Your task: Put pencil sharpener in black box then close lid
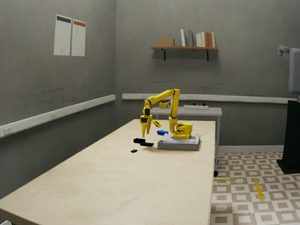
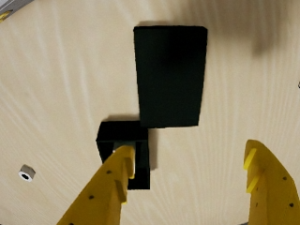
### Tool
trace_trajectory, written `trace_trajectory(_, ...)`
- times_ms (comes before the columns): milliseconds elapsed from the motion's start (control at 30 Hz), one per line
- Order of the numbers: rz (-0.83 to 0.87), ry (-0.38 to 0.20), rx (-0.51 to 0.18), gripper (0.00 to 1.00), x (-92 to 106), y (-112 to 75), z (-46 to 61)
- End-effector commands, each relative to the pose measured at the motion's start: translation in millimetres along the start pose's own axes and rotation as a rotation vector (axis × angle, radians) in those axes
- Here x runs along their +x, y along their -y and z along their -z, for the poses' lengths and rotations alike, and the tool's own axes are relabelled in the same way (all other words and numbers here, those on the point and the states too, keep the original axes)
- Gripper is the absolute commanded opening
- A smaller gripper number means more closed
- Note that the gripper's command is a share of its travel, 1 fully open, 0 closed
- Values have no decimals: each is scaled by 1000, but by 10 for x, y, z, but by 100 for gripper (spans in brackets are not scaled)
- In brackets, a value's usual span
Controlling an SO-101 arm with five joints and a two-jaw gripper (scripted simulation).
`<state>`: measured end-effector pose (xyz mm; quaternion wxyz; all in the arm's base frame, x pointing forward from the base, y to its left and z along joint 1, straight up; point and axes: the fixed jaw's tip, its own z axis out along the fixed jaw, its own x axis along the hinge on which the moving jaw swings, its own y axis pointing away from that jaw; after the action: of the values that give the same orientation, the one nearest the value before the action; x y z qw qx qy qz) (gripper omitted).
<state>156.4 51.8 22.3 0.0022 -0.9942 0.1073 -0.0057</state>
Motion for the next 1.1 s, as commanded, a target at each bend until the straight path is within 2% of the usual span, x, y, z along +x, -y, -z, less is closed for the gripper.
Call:
trace_trajectory(0, -1, 13, -7, 28, -12, -12, -102)
trace_trajectory(367, -1, 13, -7, 28, -22, -19, -355)
trace_trajectory(700, -1, 13, -7, 28, -37, -30, -456)
trace_trajectory(1067, -1, 13, -7, 28, -41, -32, -473)
